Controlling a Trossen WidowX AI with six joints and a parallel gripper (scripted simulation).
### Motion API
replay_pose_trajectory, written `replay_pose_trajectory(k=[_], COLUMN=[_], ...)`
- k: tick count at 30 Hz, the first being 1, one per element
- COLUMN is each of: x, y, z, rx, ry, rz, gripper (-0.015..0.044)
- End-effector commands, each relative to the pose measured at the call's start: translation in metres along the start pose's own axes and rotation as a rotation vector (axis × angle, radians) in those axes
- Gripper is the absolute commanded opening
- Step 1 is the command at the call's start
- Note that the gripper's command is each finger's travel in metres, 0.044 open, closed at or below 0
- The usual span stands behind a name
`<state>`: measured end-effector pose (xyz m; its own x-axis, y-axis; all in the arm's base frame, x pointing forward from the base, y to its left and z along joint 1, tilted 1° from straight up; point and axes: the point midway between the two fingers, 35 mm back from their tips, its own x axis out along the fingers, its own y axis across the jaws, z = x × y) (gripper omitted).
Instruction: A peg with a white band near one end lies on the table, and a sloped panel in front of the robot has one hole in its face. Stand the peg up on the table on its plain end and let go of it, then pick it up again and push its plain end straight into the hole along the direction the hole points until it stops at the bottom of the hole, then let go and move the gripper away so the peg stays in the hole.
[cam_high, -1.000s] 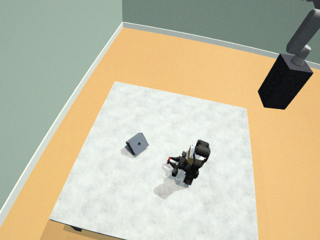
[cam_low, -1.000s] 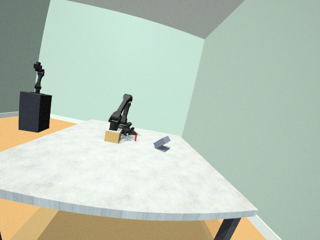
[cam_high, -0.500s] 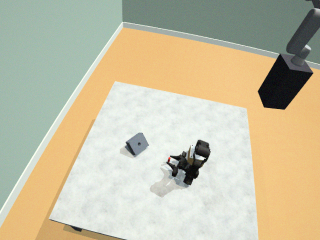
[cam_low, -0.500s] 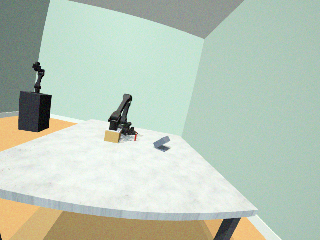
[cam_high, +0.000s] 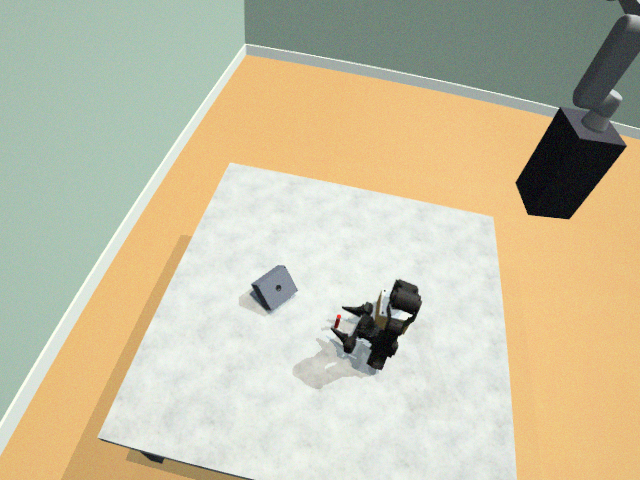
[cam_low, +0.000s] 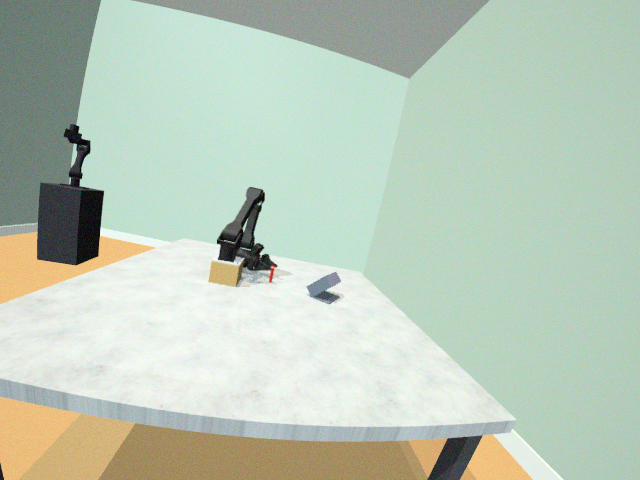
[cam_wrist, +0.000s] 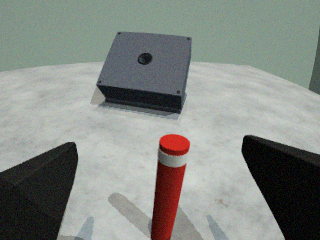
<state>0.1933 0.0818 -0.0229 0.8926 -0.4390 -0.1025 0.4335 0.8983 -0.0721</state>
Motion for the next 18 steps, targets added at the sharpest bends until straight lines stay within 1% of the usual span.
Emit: replay_pose_trajectory(k=[1, 7, 14, 18], x=[-0.003, -0.01, -0.017, -0.017], y=[0.007, 0.012, -0.006, -0.009], z=[0.019, 0.079, 0.149, 0.155], rx=[0.01, 0.013, 0.013, 0.013], ry=[0.002, 0.002, 0.002, 0.002], rz=[0.0, 0.001, 0.001, 0.0], gripper=[0.044, 0.044, 0.044, 0.044])
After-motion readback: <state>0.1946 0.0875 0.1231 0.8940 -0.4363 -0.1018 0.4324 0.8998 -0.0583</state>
